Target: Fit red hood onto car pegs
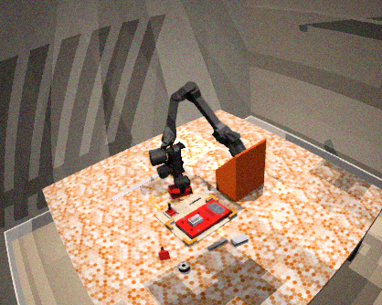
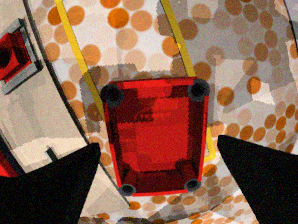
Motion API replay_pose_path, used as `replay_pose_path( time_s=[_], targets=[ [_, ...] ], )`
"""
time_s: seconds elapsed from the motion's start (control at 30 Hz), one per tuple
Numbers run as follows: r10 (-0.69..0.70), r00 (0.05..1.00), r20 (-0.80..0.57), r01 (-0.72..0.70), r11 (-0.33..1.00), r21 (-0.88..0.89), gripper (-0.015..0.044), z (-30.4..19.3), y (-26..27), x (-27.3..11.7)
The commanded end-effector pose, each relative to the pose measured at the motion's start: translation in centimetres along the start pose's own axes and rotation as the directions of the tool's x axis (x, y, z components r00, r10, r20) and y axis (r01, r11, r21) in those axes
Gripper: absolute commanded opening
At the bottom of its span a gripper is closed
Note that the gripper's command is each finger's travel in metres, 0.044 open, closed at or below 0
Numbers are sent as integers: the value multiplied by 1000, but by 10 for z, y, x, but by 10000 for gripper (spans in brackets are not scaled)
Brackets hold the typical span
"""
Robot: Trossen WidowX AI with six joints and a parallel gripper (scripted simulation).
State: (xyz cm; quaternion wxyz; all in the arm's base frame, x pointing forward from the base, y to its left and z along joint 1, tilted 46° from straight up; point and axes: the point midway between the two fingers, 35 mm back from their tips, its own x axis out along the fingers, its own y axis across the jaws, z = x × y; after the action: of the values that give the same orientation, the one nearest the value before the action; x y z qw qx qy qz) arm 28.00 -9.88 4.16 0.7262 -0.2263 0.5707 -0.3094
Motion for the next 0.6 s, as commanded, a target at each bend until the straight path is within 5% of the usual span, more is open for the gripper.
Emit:
replay_pose_path(
  time_s=[0.0, 0.43, 0.57],
  targets=[
    [4, 1000, -3, -4, 1000, -7, 440, -1, 1, 2],
    [3, 1000, -3, -3, 1000, -7, 440, -2, 1, 9],
    [-1, 1000, 0, 1, 1000, 0, 335, 0, 0, 7]
  ],
)
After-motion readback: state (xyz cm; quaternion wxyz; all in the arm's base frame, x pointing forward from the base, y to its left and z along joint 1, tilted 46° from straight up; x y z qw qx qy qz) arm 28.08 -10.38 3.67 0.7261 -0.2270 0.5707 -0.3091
